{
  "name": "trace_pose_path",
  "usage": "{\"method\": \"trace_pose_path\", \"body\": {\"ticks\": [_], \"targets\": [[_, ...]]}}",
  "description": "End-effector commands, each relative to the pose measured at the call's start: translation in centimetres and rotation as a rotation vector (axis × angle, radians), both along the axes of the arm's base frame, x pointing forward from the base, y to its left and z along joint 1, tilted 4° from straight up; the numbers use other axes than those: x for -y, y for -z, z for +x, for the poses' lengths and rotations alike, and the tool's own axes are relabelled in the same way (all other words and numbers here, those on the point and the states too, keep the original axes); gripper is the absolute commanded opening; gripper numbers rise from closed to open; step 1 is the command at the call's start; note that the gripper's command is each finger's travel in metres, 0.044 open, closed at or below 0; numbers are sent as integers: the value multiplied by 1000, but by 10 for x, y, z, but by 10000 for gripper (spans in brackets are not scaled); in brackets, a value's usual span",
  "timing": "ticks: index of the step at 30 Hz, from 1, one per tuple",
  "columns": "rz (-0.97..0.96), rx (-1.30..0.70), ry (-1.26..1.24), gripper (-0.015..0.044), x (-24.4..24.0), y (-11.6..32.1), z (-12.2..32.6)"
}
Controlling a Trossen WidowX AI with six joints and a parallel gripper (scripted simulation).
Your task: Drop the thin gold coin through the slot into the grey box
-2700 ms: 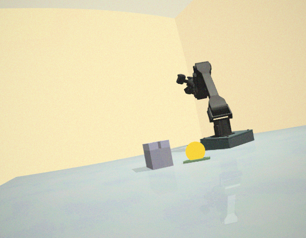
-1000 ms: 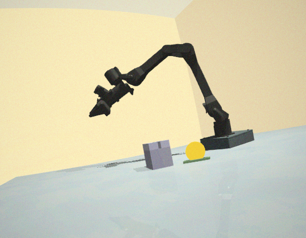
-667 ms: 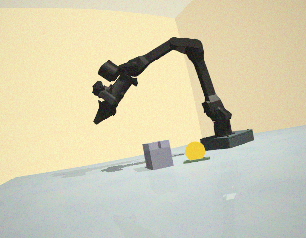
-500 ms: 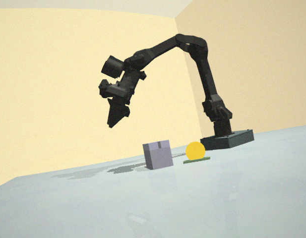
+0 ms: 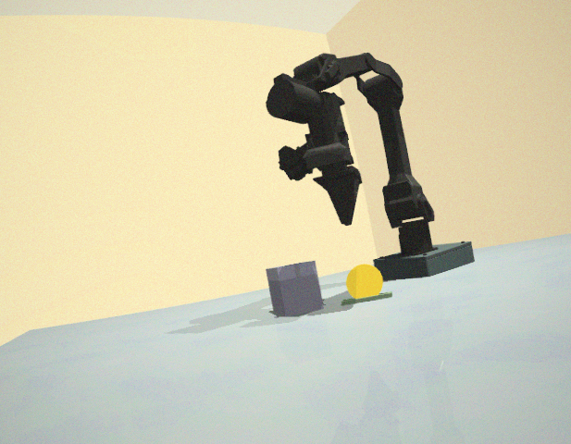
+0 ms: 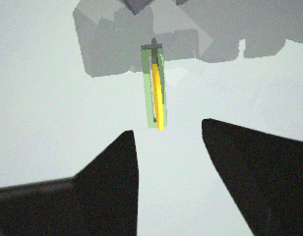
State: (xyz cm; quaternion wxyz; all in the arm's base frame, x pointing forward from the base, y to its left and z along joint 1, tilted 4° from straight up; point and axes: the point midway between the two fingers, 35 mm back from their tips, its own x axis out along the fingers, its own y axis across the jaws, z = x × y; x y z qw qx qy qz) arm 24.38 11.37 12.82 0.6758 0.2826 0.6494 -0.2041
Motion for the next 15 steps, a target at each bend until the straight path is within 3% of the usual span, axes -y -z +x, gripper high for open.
{"method": "trace_pose_path", "body": {"ticks": [1,15], "targets": [[-21,-25,35,161,-4,-2,-10],[-20,-25,35,161,-9,47,-6]]}}
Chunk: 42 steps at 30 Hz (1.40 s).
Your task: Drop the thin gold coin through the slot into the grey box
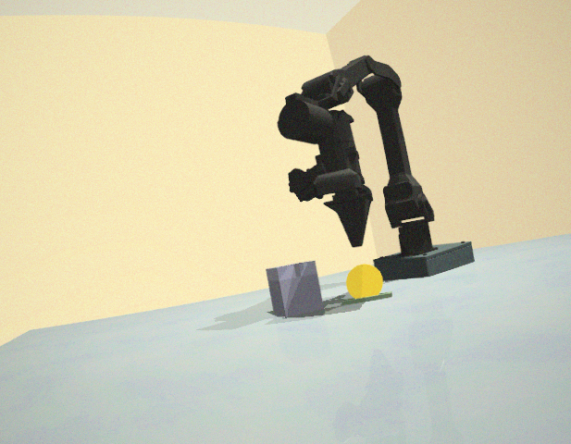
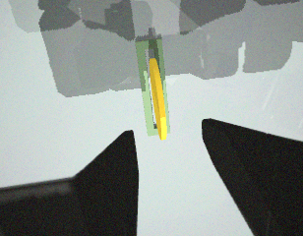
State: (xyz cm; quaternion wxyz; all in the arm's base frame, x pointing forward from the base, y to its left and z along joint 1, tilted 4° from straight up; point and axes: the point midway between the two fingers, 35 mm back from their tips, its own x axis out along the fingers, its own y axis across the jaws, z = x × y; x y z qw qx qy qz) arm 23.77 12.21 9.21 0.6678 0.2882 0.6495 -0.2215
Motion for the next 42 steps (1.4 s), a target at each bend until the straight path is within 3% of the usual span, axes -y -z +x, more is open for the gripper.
{"method": "trace_pose_path", "body": {"ticks": [1,42], "targets": [[-10,-8,1,161,-1,11,1],[-10,-8,1,161,-5,72,3]]}}
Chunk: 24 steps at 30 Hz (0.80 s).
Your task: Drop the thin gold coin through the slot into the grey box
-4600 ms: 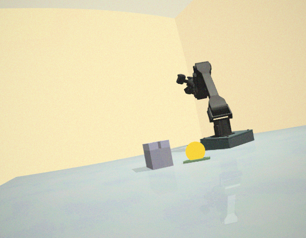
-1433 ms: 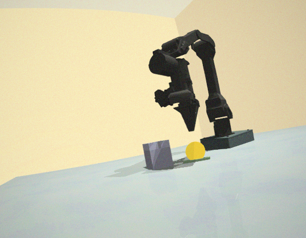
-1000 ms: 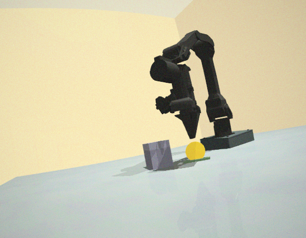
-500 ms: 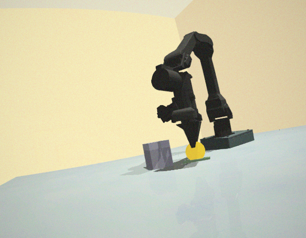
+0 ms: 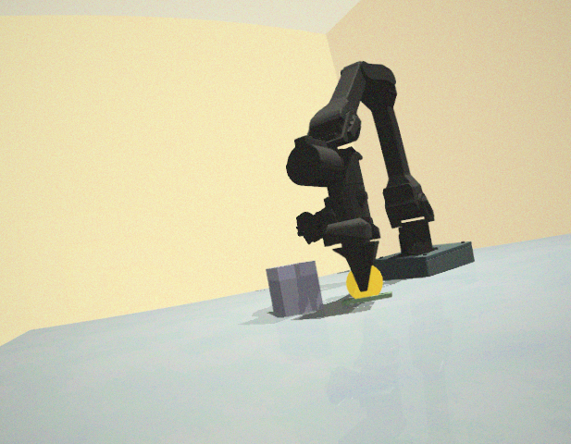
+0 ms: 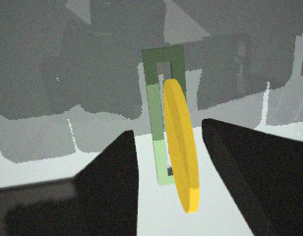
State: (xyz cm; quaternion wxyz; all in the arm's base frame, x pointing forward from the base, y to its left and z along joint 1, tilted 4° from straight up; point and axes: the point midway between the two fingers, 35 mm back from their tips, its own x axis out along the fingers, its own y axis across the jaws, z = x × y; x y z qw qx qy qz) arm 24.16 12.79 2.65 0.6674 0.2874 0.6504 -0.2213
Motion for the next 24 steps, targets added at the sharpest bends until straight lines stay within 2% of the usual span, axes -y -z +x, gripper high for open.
{"method": "trace_pose_path", "body": {"ticks": [1,2,8,24], "targets": [[-10,-6,3,161,1,8,-1],[-10,-6,3,161,1,8,-1],[-10,-6,3,3,1,8,-1],[-9,-6,3,0,1,-5,0]]}}
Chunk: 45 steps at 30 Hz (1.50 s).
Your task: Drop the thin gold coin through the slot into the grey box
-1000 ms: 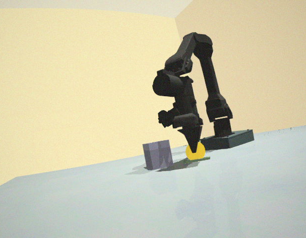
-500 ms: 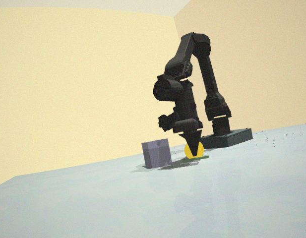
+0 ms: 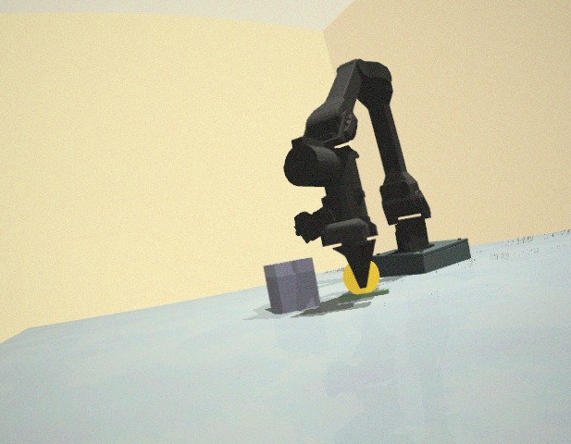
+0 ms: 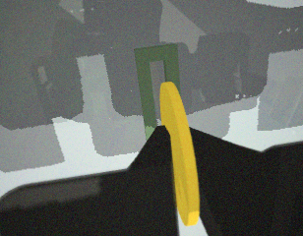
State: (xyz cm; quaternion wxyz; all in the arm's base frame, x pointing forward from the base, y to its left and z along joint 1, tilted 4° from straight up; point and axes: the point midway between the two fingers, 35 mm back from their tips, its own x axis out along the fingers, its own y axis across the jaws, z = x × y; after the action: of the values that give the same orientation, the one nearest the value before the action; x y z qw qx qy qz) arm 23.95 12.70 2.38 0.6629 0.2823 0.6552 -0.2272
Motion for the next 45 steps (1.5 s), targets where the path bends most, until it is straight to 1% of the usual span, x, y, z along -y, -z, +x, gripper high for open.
{"method": "trace_pose_path", "body": {"ticks": [1,31,35,45], "targets": [[0,12,2,0,0,-11,3],[0,12,2,0,6,-86,-3],[0,12,8,0,6,-90,-4],[14,-10,320,0,5,-90,-5]]}}
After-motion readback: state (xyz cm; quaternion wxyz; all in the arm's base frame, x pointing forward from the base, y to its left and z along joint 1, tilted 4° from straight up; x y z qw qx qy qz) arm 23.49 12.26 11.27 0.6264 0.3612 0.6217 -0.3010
